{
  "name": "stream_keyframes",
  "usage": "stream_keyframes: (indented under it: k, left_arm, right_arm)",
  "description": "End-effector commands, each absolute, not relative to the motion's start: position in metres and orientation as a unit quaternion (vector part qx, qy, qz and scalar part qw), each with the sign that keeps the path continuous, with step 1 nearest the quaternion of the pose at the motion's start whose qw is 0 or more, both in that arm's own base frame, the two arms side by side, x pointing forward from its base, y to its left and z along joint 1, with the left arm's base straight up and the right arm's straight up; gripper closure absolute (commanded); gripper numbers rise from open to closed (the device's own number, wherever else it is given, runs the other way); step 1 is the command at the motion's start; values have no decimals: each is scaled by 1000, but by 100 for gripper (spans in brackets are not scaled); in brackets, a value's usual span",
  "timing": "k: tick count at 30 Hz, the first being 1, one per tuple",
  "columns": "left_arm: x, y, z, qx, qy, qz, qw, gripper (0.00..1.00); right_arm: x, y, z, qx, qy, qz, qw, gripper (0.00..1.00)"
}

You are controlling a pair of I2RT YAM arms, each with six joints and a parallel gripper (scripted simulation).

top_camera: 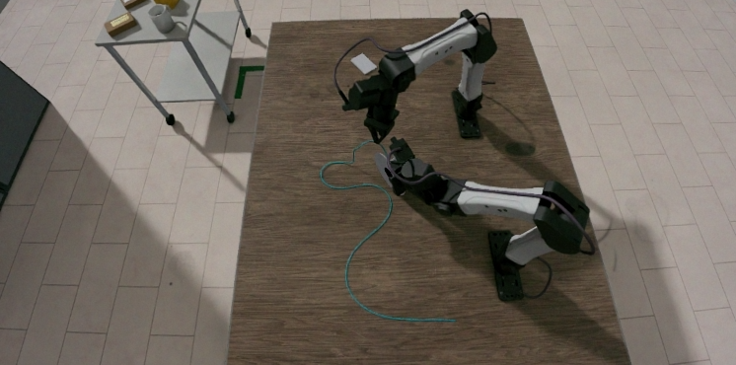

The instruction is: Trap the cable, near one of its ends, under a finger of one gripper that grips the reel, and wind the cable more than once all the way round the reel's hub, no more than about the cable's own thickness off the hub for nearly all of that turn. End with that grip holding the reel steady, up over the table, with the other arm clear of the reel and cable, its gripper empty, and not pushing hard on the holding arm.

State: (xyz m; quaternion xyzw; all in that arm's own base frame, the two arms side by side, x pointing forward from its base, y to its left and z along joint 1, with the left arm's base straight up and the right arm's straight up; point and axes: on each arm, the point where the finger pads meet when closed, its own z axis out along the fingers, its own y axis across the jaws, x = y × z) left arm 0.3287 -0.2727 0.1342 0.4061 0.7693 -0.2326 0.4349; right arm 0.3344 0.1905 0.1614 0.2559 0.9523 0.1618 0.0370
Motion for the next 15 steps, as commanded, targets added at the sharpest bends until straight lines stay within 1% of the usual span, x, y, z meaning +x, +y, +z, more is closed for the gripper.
stream_keyframes:
  k: [1,15]
  left_arm:
    - [327,-271,142,405,765,-236,441,100]
    - [334,-270,154,402,761,-235,451,100]
  right_arm:
    - [335,191,167,254,952,167,48,100]
    - [337,188,169,254,951,167,49,100]
